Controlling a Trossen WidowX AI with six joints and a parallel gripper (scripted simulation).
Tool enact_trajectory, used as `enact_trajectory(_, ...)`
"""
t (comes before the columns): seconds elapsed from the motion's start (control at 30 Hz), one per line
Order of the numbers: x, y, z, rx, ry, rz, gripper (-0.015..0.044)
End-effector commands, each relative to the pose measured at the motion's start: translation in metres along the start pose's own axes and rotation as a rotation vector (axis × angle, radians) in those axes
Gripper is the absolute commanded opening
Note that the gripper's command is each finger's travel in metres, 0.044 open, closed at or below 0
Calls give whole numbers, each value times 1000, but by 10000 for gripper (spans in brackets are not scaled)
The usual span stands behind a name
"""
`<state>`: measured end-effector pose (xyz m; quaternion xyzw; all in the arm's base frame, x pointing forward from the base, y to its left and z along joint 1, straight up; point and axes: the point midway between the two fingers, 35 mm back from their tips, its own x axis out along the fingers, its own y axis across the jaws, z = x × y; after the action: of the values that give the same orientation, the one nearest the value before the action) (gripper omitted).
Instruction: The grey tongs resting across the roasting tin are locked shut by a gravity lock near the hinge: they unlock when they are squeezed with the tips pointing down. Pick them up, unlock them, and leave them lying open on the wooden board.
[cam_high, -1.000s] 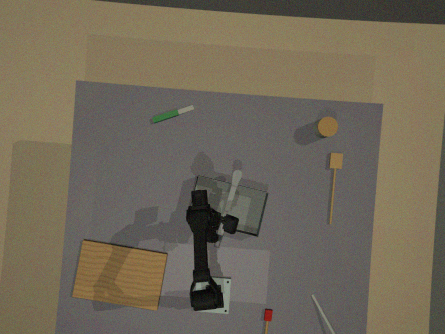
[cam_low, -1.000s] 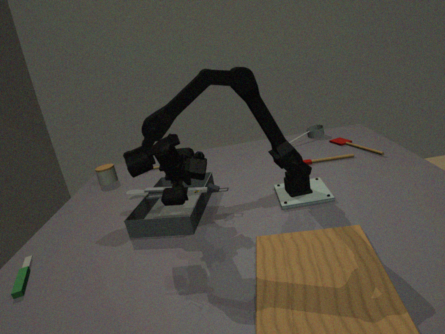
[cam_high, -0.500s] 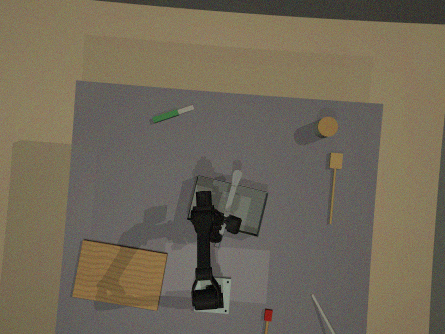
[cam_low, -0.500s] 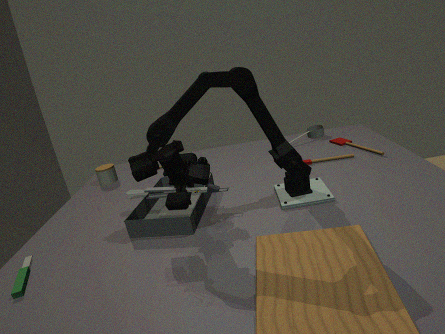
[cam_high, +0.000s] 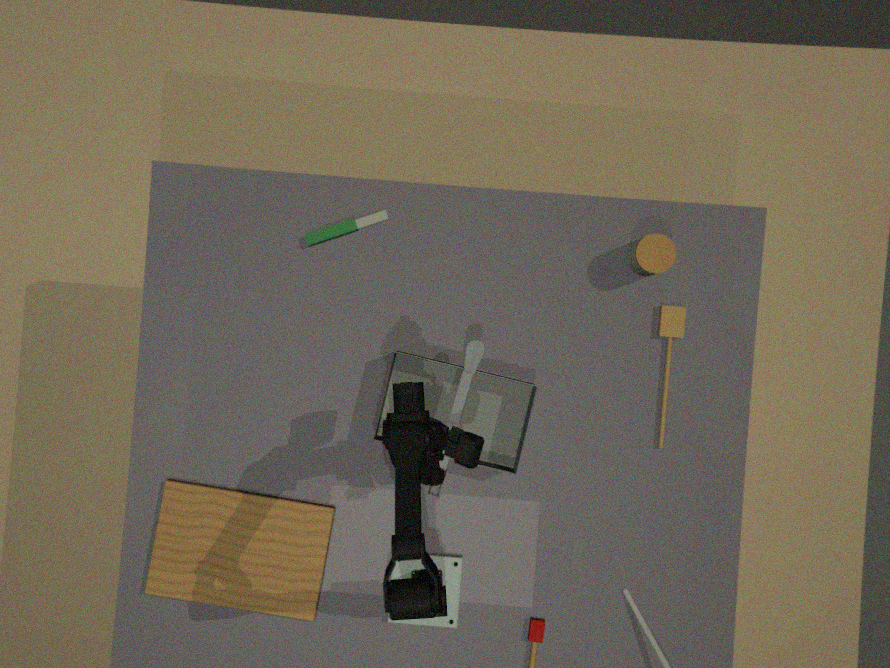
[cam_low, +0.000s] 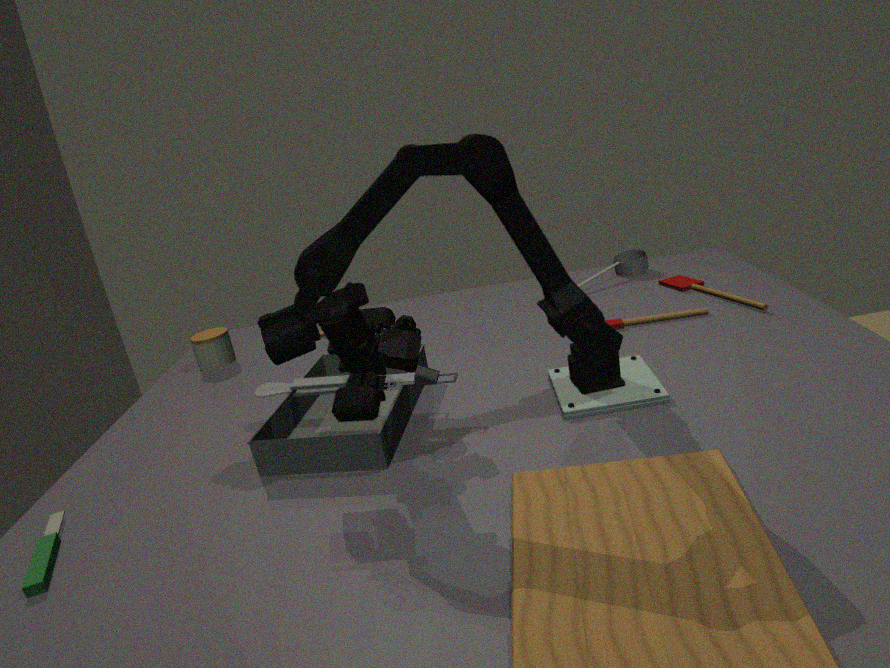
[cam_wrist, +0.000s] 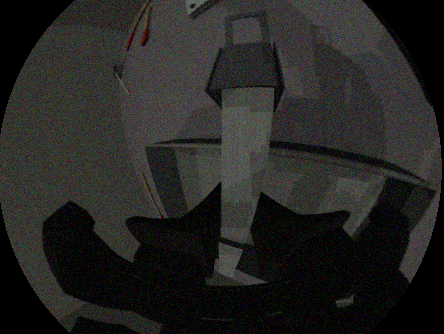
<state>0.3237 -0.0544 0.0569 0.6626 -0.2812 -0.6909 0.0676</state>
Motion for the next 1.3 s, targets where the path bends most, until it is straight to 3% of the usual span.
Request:
enact_trajectory(0.0, 0, 0, 0, 0, -1, 1, 49)
enact_trajectory(0.3, -12, 7, -1, -1, -1, 2, -150)
enact_trajectory(0.53, -67, 38, -1, -4, -1, 6, -150)
enact_trajectory(0.93, -66, 38, 0, -4, -5, -8, -150)
enact_trajectory(1.27, -59, 38, 4, -1, -38, -278, -150)
